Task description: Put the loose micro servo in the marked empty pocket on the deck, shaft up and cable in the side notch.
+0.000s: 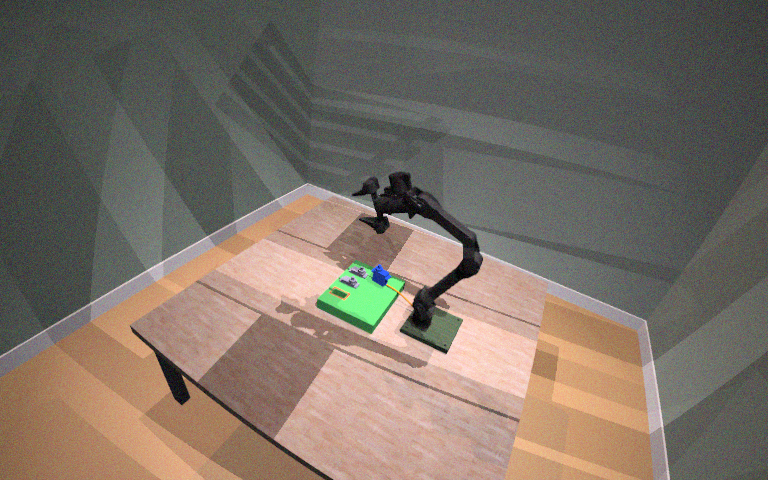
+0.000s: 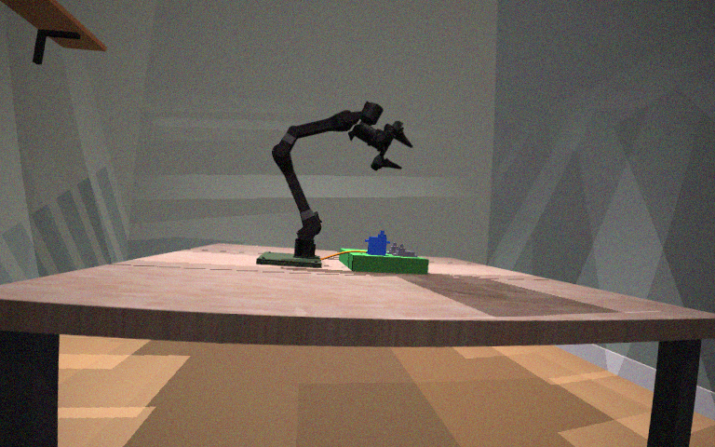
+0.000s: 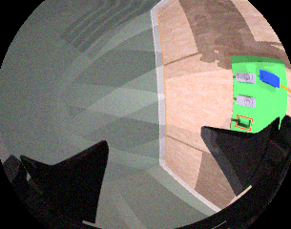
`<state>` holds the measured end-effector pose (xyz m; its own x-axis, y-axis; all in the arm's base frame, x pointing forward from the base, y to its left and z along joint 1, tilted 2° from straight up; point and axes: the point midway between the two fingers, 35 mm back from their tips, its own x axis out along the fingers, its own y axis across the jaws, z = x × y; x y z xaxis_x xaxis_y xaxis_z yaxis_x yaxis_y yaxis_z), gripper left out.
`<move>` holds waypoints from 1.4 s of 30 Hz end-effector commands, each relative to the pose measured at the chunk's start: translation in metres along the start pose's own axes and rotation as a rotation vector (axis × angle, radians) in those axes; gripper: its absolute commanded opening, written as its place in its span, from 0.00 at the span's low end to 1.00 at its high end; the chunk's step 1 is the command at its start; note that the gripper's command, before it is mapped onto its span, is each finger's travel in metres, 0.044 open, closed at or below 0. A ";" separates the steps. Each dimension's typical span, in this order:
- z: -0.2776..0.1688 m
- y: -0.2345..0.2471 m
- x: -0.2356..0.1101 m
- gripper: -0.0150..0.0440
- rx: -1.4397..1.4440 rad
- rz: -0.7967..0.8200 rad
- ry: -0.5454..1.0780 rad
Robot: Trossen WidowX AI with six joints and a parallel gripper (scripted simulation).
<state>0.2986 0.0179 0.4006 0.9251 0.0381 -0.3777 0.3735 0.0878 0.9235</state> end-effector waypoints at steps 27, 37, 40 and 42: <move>0.045 -0.135 0.042 1.00 0.768 -0.507 -0.300; 0.057 -0.178 0.038 1.00 1.030 -0.642 -0.475; 0.060 -0.190 0.036 1.00 1.106 -0.678 -0.535; 0.061 -0.198 0.034 1.00 1.157 -0.702 -0.576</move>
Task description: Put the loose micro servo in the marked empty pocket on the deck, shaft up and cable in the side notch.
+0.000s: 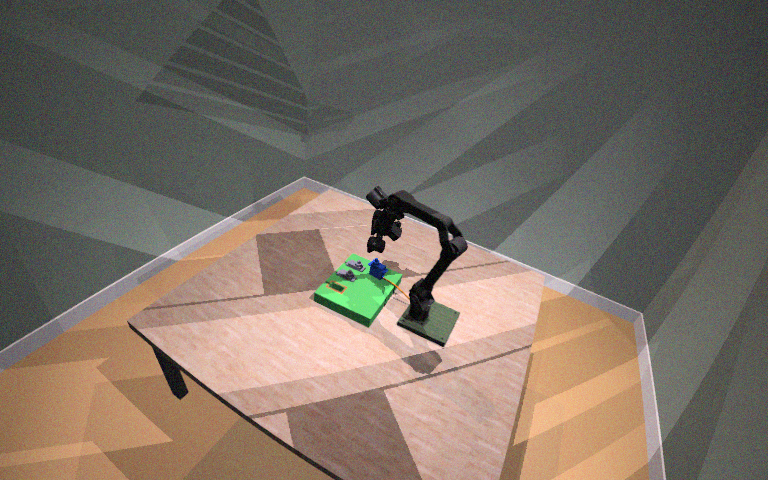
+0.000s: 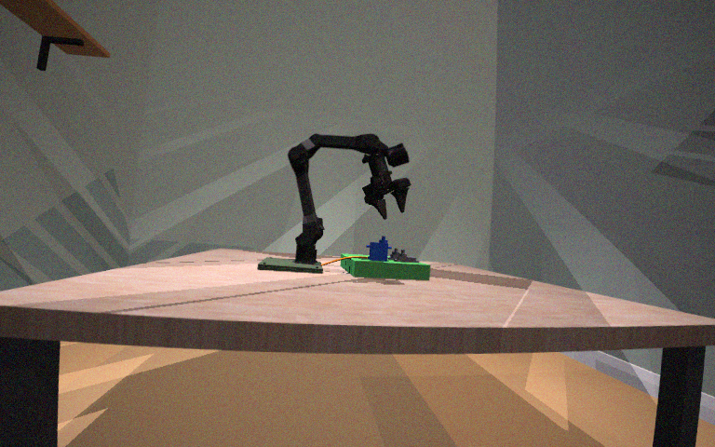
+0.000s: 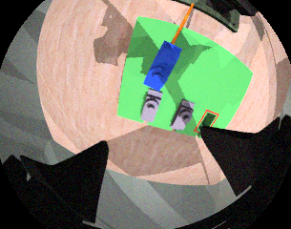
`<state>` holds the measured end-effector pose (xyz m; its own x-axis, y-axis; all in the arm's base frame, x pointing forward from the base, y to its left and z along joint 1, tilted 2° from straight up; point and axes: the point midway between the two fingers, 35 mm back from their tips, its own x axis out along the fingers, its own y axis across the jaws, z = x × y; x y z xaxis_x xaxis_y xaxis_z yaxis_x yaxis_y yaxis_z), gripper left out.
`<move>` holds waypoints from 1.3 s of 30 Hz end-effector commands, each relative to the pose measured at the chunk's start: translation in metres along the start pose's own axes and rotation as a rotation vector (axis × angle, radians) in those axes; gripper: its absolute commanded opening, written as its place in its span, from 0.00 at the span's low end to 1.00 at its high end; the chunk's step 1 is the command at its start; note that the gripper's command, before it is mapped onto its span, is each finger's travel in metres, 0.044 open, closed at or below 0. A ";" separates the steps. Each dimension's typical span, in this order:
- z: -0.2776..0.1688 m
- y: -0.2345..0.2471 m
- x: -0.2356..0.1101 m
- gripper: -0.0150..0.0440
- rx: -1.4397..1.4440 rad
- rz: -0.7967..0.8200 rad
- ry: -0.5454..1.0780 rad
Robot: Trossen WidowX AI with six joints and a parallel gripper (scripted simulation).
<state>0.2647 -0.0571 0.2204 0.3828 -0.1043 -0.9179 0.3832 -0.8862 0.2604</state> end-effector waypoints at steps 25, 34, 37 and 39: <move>0.064 -0.020 0.039 1.00 0.547 -0.139 -0.344; 0.070 -0.024 0.059 1.00 0.547 -0.139 -0.344; 0.071 -0.025 0.062 1.00 0.547 -0.139 -0.344; 0.071 -0.025 0.065 1.00 0.547 -0.139 -0.344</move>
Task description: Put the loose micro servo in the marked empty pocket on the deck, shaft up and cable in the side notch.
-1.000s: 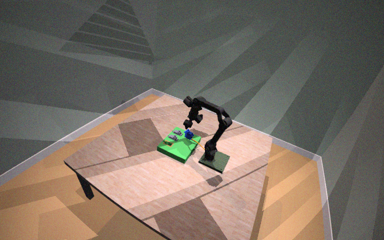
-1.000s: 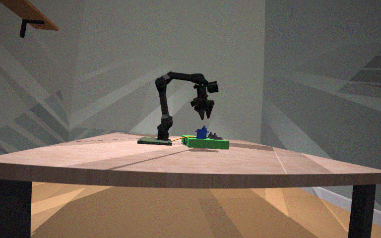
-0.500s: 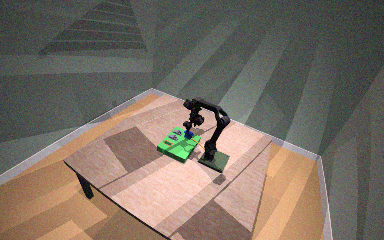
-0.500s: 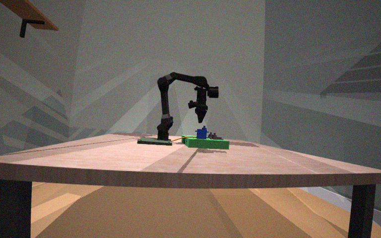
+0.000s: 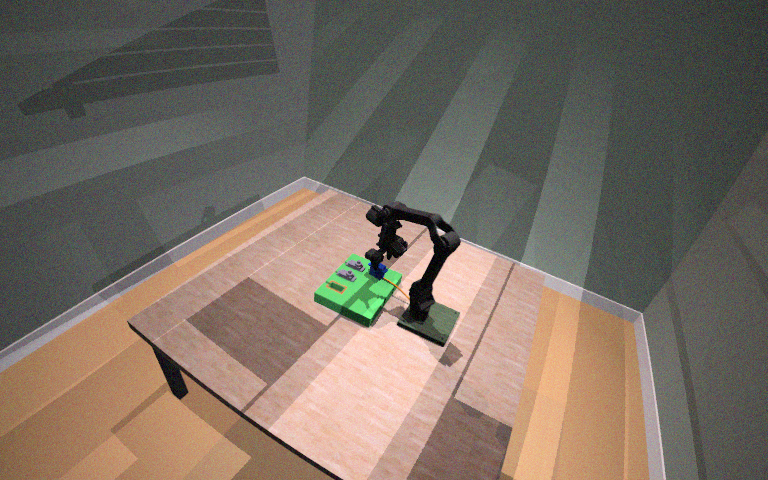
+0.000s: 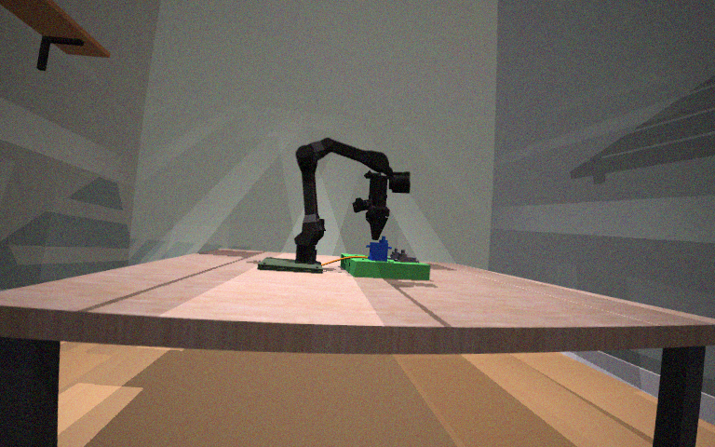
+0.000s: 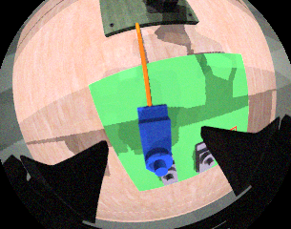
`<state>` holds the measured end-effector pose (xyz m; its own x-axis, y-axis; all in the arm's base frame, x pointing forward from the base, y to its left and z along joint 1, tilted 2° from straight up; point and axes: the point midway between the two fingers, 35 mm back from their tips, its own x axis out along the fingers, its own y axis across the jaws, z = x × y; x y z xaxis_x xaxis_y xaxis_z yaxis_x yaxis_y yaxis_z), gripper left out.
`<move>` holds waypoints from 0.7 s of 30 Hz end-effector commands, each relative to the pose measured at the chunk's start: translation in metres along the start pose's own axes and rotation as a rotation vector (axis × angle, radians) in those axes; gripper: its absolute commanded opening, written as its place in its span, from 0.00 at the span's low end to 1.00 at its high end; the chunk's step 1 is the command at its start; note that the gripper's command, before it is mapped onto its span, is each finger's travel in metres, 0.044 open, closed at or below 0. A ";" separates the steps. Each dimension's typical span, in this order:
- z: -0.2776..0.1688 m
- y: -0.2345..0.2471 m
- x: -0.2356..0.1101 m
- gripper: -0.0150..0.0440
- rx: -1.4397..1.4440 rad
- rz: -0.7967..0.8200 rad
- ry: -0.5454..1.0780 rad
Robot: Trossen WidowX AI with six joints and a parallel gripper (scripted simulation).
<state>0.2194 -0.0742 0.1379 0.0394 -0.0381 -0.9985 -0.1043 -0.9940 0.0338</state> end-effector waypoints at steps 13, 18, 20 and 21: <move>0.000 -0.001 0.018 0.87 0.003 -0.007 -0.005; 0.000 -0.001 0.018 0.64 0.003 -0.007 -0.005; 0.000 -0.001 0.018 0.56 0.003 -0.007 -0.005; 0.000 -0.001 0.018 0.51 0.003 -0.007 -0.005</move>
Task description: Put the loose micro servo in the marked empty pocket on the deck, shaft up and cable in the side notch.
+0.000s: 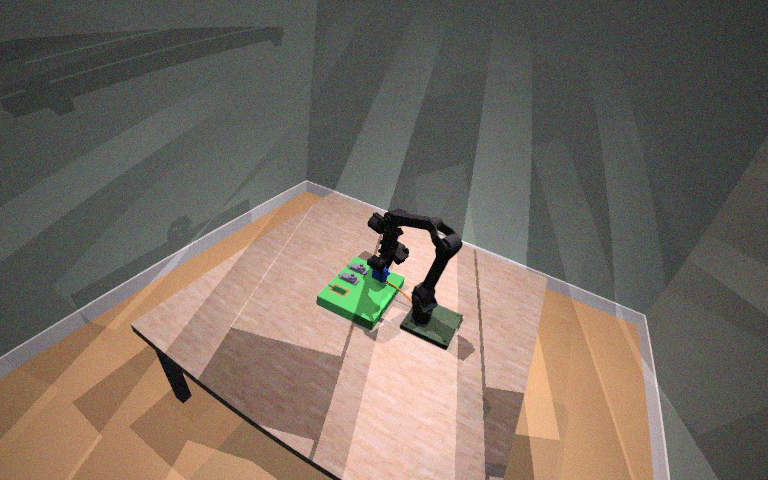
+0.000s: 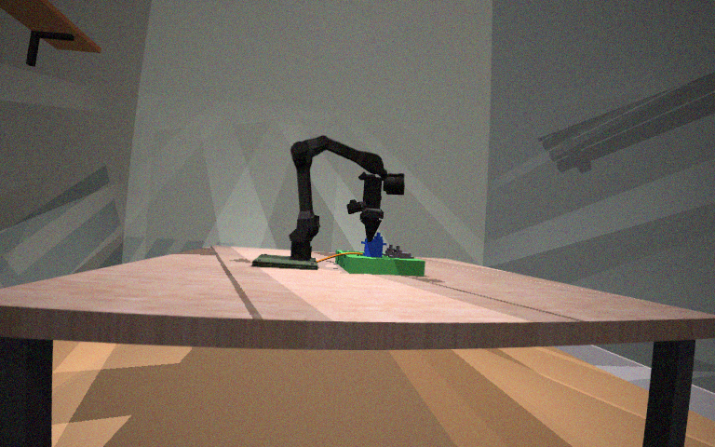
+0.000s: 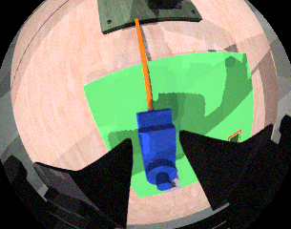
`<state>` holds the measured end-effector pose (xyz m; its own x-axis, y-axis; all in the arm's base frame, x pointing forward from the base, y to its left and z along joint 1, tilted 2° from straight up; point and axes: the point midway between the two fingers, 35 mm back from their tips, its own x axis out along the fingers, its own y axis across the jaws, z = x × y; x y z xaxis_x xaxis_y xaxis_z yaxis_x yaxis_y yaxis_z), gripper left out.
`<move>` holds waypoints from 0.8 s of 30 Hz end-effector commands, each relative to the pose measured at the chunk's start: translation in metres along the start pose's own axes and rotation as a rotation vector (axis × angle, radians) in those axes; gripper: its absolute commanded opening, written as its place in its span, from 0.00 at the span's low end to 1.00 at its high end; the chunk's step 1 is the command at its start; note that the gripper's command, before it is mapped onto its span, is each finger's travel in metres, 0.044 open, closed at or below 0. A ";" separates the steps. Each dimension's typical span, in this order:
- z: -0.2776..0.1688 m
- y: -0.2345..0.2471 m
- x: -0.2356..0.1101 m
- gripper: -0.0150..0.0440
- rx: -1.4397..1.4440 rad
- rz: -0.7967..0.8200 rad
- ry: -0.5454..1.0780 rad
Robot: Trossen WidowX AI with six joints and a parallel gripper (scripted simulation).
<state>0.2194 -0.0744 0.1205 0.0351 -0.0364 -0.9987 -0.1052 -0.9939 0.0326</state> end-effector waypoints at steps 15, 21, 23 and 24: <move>0.001 -0.001 -0.022 0.25 0.002 -0.006 -0.001; 0.003 -0.001 -0.029 0.25 0.002 -0.006 -0.001; 0.004 0.000 -0.029 0.25 0.002 -0.006 -0.001; 0.004 0.000 -0.029 0.25 0.002 -0.006 -0.001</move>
<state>0.2147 -0.0730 0.1456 0.0220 -0.0296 -0.9993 -0.1071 -0.9939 0.0271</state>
